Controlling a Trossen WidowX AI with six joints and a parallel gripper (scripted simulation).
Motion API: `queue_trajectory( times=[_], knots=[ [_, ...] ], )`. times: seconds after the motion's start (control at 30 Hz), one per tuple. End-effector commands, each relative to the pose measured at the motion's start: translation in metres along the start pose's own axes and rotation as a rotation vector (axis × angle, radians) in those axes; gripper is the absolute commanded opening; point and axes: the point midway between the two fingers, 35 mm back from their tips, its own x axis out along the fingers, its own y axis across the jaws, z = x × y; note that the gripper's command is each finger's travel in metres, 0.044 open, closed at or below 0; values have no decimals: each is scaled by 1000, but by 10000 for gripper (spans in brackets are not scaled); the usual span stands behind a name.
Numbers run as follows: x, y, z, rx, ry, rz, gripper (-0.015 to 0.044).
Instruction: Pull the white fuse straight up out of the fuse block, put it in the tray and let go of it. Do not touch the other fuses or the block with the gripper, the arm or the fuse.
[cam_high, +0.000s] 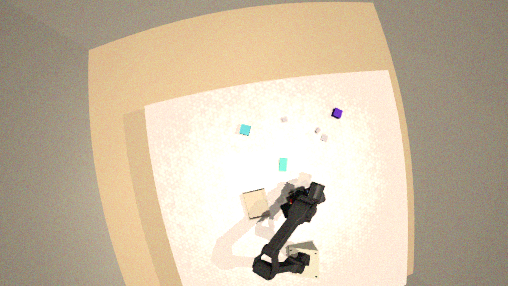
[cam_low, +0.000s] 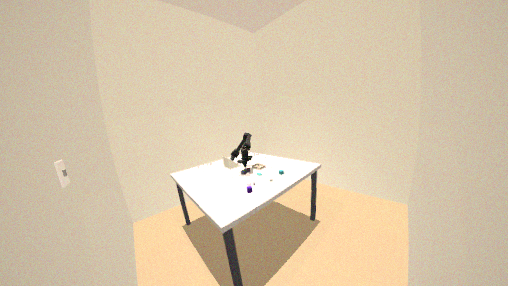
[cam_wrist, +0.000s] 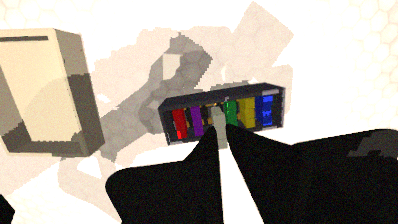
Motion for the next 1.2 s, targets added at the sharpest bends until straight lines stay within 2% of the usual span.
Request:
queue_trajectory(
  times=[0.0, 0.97, 1.17],
  knots=[
    [-3, 0, 0, -6, 3, -2, 0],
    [-31, 0, -1, -5, 4, -2, 0],
    [-31, 27, 15, -3, 7, -13, 0]
  ],
)
